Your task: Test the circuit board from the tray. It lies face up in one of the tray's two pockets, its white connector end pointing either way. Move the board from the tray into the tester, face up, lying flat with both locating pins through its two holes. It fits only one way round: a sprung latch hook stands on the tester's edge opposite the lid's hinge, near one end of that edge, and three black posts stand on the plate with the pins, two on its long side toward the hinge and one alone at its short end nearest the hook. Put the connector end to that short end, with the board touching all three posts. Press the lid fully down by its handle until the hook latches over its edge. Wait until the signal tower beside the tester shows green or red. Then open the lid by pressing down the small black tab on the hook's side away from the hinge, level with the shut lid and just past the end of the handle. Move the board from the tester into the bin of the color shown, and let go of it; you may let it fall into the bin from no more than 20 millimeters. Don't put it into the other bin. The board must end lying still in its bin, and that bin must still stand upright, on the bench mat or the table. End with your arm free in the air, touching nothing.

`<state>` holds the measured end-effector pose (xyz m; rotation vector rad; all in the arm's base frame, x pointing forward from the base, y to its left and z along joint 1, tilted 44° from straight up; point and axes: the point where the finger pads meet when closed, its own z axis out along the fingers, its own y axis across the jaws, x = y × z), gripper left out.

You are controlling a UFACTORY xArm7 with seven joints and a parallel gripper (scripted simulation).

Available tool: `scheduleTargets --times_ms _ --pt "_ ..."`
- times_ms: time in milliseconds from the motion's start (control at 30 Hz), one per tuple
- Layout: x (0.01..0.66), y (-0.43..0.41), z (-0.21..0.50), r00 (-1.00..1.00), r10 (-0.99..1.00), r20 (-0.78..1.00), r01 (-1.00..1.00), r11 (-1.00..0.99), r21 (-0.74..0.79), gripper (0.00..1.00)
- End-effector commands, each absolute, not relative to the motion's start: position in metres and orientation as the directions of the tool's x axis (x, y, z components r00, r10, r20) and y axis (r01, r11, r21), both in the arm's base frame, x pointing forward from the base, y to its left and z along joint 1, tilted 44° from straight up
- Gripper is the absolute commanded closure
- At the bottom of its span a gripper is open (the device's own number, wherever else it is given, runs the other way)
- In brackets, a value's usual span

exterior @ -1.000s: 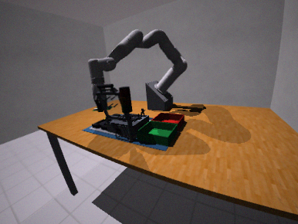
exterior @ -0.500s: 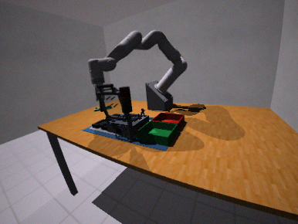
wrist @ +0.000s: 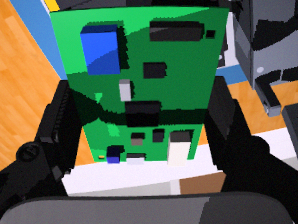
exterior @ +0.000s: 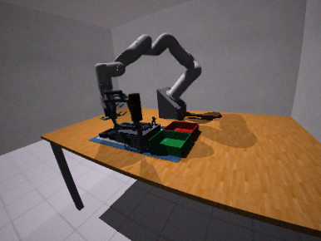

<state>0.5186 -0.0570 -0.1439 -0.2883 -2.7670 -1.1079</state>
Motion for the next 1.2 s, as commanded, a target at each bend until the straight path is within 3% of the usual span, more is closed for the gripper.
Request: scheduleTargets --times_ms 0,667,1167 --pt "0.52 -0.0593 -0.1429 -0.996 0.006 0.089 0.067 0.717 0.693 0.21" --pt "0.52 -0.0593 -0.1429 -0.904 -0.341 -0.257 -0.423 0.631 0.65 0.21" --pt "0.52 -0.0593 -0.1429 -0.613 -0.591 -0.524 -0.788 0.407 0.462 0.21"
